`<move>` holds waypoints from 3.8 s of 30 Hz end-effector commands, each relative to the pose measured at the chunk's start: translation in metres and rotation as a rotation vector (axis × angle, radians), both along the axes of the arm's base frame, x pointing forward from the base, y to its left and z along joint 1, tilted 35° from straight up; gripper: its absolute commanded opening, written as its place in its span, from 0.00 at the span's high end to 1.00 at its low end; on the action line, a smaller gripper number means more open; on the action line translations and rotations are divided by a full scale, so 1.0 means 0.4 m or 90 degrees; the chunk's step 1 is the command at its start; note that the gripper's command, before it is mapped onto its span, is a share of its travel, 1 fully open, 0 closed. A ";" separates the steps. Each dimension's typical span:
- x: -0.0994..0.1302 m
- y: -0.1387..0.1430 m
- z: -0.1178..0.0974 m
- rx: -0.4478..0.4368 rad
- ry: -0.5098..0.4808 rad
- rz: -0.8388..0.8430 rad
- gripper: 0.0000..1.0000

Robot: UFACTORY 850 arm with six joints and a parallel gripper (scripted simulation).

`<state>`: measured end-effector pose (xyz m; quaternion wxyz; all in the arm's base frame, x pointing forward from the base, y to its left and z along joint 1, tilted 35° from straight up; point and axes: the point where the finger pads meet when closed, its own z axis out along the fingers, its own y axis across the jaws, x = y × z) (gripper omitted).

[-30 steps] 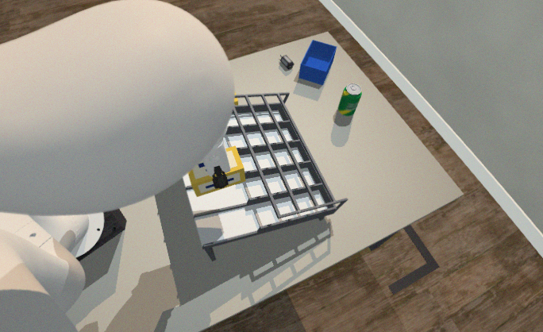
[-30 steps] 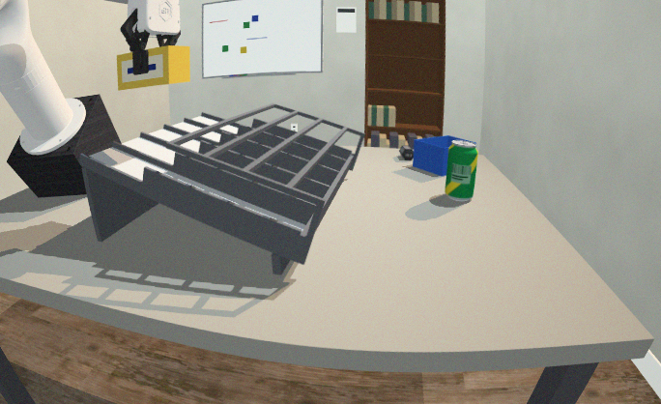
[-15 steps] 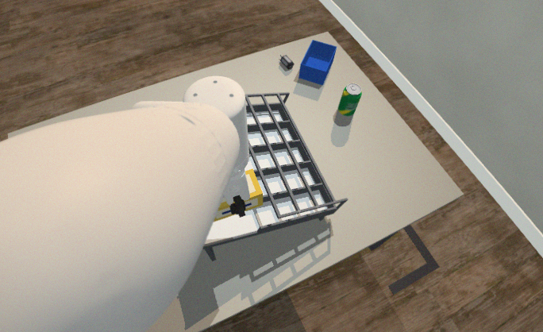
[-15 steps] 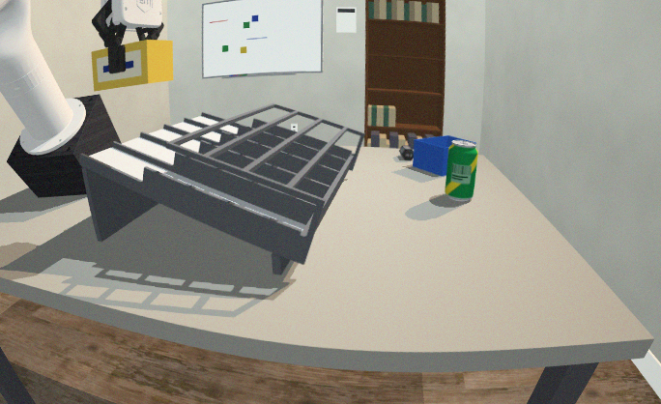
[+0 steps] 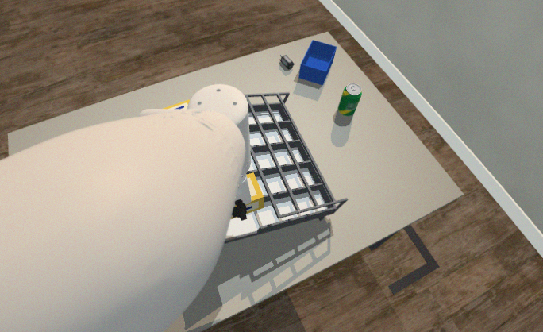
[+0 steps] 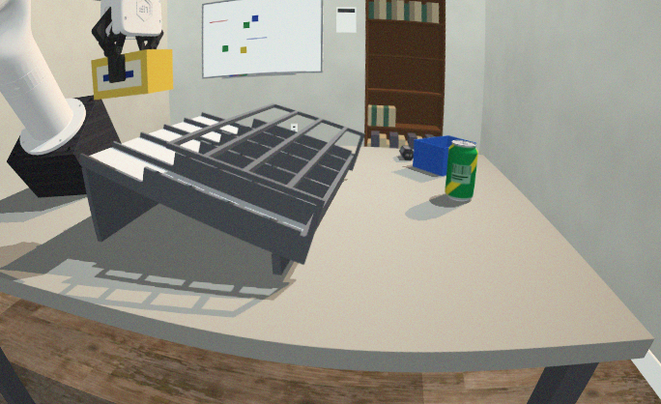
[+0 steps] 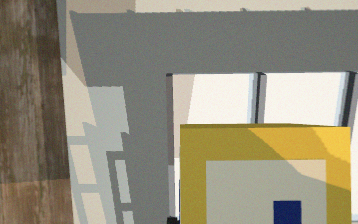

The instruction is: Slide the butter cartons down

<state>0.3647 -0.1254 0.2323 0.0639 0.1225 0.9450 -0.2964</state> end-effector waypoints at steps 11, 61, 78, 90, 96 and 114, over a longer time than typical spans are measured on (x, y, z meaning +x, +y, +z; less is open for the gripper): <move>0.007 -0.048 -0.065 -0.001 -0.002 0.001 1.00; 0.008 -0.063 -0.085 0.050 0.149 -0.102 1.00; -0.009 -0.099 -0.149 0.049 0.147 -0.101 1.00; -0.009 -0.099 -0.149 0.049 0.147 -0.101 1.00; -0.020 -0.123 -0.191 0.050 0.147 -0.101 1.00; -0.021 -0.124 -0.191 0.050 0.147 -0.101 1.00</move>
